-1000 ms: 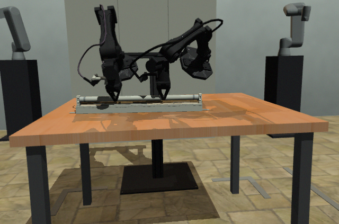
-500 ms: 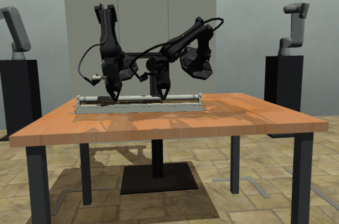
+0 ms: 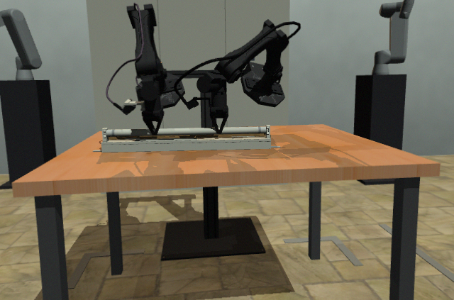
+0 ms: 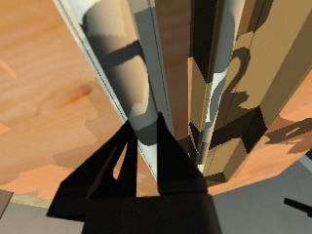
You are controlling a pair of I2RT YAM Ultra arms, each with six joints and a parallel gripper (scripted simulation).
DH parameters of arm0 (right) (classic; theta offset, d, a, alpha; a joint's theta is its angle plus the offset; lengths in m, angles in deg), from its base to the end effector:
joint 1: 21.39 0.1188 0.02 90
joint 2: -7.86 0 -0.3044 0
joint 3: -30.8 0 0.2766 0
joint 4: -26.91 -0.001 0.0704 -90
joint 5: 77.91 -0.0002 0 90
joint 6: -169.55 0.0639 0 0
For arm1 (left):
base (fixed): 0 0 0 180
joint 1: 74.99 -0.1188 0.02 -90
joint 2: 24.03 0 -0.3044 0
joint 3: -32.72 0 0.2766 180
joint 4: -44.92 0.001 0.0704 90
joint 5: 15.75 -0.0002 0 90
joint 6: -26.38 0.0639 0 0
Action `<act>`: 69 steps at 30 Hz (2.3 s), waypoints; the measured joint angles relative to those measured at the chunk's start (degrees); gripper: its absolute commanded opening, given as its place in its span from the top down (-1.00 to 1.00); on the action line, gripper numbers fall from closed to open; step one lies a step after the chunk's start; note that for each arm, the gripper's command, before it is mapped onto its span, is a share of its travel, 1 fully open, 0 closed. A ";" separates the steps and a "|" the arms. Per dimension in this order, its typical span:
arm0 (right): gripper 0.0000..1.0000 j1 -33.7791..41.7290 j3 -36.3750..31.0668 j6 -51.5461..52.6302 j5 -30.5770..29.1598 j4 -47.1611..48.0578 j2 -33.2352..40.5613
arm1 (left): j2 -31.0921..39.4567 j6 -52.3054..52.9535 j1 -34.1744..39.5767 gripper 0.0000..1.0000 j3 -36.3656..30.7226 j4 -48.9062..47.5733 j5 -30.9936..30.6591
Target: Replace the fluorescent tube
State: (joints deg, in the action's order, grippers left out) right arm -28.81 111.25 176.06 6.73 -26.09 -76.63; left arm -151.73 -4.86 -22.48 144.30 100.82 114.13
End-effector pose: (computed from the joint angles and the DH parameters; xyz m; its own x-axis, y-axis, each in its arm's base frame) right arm 0.3359 -0.0488 0.2897 0.2722 0.9621 -0.0162 0.8064 -0.2188 0.5494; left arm 0.3428 -0.3780 0.1692 0.1174 0.9250 0.3613 0.7483 -0.3216 0.5802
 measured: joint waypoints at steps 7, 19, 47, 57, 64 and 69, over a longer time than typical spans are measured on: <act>0.78 0.22 -3.52 -0.13 -0.48 4.24 2.16 | 1.68 1.55 0.48 0.78 -4.35 -5.53 1.70; 0.78 0.57 -9.14 -0.37 -1.20 11.28 5.44 | 4.13 4.59 1.14 0.78 -11.26 -15.13 4.22; 0.78 1.42 -22.56 -1.29 -2.97 29.66 12.22 | 8.02 14.91 2.40 0.78 -26.99 -42.05 9.05; 0.78 1.62 -25.31 -1.60 -3.37 33.88 13.25 | 8.22 17.62 2.62 0.78 -29.88 -48.26 9.92; 0.78 1.70 -27.08 -1.77 -3.54 36.70 13.84 | 8.22 19.43 2.71 0.78 -31.69 -52.46 10.36; 0.78 1.86 -29.49 -2.08 -3.82 40.68 14.53 | 8.09 21.79 2.84 0.78 -33.97 -58.01 10.88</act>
State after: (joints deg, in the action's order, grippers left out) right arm -26.95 81.76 173.98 2.90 14.59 -62.10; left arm -143.64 16.93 -19.64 110.33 42.82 125.02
